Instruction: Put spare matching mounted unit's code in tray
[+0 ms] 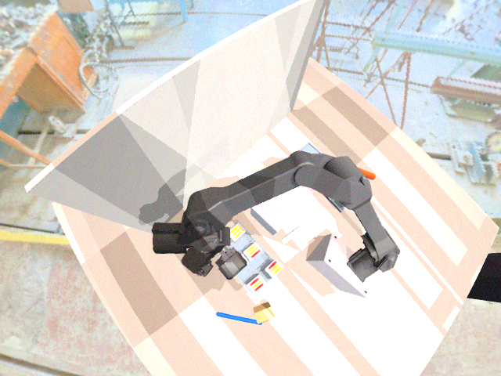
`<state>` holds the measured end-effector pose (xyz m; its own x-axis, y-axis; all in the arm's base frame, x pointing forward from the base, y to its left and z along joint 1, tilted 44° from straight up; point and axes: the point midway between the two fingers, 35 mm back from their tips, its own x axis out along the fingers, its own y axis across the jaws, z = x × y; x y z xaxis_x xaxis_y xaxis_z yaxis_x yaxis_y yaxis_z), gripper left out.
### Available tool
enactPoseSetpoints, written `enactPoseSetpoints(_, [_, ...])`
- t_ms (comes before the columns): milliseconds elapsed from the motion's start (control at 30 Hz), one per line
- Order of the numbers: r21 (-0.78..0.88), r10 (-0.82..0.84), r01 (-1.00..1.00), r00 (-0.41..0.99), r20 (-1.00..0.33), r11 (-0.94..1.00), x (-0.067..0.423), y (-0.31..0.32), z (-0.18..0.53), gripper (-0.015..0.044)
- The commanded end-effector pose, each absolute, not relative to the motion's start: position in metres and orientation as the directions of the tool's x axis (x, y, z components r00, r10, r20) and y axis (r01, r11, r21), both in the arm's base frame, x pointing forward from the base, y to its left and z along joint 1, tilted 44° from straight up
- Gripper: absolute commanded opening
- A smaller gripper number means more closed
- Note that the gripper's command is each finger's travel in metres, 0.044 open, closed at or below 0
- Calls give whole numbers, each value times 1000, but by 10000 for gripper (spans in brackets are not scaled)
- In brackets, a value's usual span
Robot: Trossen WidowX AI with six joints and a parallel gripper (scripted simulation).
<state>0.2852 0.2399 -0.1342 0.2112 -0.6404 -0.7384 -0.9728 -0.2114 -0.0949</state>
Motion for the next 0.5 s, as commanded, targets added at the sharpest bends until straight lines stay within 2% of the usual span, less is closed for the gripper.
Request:
enactPoseSetpoints(0, [-85, -650, -973, 207, -731, -214, 285, 232, -141, 300])
enactPoseSetpoints(467, [-85, -651, -973, 207, -730, -214, 290, 216, -158, 300])
